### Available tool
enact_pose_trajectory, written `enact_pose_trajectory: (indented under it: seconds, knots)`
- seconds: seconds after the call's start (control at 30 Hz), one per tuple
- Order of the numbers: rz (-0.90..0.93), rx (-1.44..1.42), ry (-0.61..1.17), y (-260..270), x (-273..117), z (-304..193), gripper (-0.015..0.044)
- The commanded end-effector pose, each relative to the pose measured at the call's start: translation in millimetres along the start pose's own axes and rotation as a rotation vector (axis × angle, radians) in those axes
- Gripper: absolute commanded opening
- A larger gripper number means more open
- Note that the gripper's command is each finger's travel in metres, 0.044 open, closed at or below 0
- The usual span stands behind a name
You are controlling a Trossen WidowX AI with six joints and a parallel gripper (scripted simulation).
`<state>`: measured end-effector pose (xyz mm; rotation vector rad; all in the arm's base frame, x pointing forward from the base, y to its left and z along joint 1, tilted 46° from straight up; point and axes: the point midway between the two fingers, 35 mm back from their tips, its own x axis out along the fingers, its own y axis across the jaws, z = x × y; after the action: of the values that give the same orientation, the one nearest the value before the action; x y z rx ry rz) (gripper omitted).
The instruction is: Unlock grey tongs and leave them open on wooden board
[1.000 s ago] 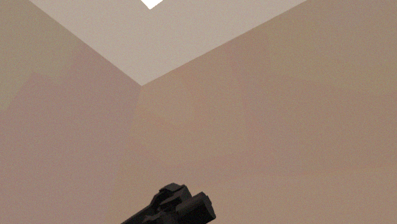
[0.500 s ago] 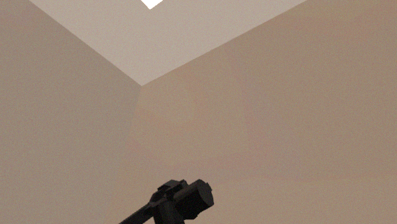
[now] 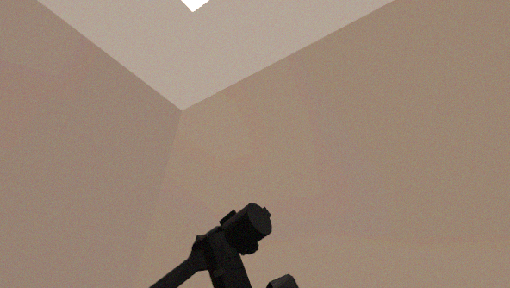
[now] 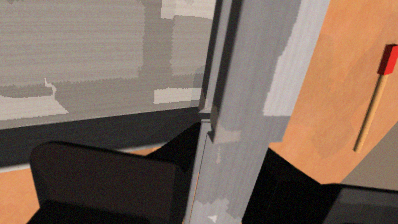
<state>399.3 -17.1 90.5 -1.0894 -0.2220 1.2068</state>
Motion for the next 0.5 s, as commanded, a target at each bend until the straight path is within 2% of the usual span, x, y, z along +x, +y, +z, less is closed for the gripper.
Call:
enact_pose_trajectory:
  seconds: [0.0, 0.47]
  knots:
    - [-0.008, -0.013, 0.003, -3.9, -3.1, -0.9, -0.015]
    - [0.161, -0.1, 0.017, -5.2, 1.9, -9.5, -0.015]
